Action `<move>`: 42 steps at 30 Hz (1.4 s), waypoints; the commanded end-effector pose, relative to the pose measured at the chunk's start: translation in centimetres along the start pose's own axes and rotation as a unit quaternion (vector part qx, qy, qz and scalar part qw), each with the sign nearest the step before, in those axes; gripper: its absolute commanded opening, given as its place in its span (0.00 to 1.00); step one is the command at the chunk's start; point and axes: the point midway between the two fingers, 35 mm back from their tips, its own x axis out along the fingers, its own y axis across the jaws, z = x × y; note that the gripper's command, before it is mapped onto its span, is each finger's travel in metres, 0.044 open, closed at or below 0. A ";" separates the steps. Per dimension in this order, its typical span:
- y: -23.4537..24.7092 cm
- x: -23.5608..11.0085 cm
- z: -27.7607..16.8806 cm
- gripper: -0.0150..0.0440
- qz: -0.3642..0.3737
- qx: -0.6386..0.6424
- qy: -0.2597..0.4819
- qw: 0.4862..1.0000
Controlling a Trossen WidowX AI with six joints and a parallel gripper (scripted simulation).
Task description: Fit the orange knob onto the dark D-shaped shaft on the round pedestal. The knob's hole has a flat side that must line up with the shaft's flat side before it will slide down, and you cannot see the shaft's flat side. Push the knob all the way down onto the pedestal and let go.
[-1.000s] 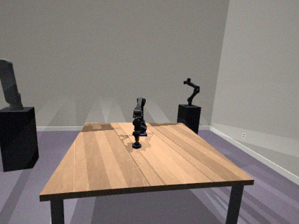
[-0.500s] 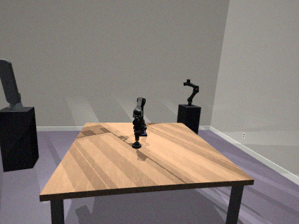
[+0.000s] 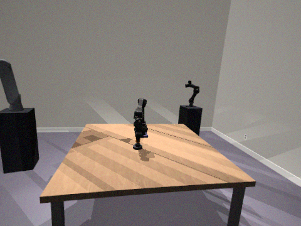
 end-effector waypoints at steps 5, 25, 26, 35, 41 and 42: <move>0.0 0.1 0.0 0.25 -0.003 -0.002 -0.001 1.000; 0.2 -0.4 0.1 0.25 -0.003 -0.106 0.000 0.994; 0.2 -0.4 0.1 0.25 -0.003 -0.106 0.000 0.994; 0.1 0.0 0.1 0.25 -0.003 -0.106 0.000 0.994; 0.2 0.0 0.1 0.25 -0.003 -0.106 0.000 0.994; 0.2 0.0 0.1 0.25 -0.003 -0.106 0.000 0.994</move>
